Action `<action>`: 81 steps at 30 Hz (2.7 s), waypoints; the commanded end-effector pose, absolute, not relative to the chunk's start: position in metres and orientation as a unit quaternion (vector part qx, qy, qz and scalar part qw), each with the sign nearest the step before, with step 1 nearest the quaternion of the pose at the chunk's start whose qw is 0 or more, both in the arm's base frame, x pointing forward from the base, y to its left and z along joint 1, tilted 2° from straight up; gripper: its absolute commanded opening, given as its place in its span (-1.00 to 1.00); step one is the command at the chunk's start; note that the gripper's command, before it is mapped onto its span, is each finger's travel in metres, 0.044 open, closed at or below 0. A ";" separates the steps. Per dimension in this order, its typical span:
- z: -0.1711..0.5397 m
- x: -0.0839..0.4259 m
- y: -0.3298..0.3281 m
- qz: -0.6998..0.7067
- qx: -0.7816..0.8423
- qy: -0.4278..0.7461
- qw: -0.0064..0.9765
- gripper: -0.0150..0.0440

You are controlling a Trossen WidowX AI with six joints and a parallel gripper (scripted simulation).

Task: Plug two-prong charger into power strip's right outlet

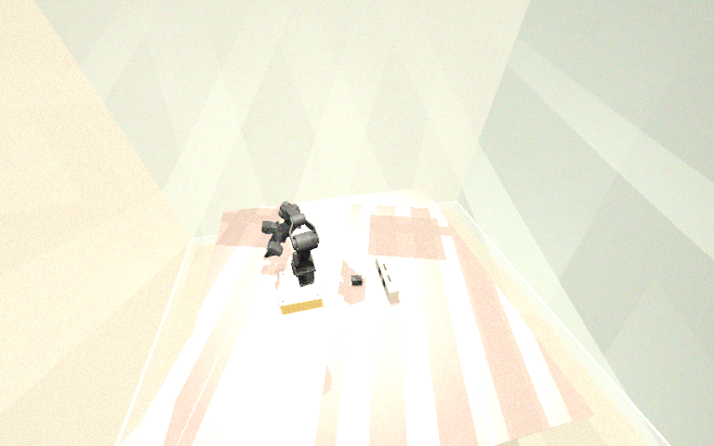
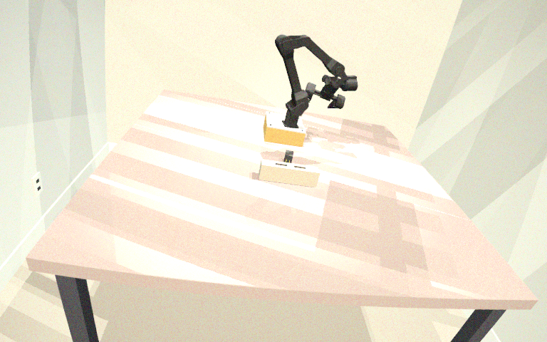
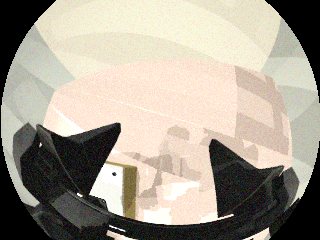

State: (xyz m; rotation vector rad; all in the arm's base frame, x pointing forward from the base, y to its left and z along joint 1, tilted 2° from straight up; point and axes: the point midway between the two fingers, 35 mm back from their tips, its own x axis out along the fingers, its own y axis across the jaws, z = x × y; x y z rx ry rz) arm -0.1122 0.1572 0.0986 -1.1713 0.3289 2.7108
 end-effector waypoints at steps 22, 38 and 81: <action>0.088 -0.044 0.192 0.837 -0.398 0.264 0.267 1.00; 0.082 0.005 0.198 0.764 -0.377 0.364 0.378 1.00; 0.066 0.128 0.155 0.490 -0.240 0.583 0.602 1.00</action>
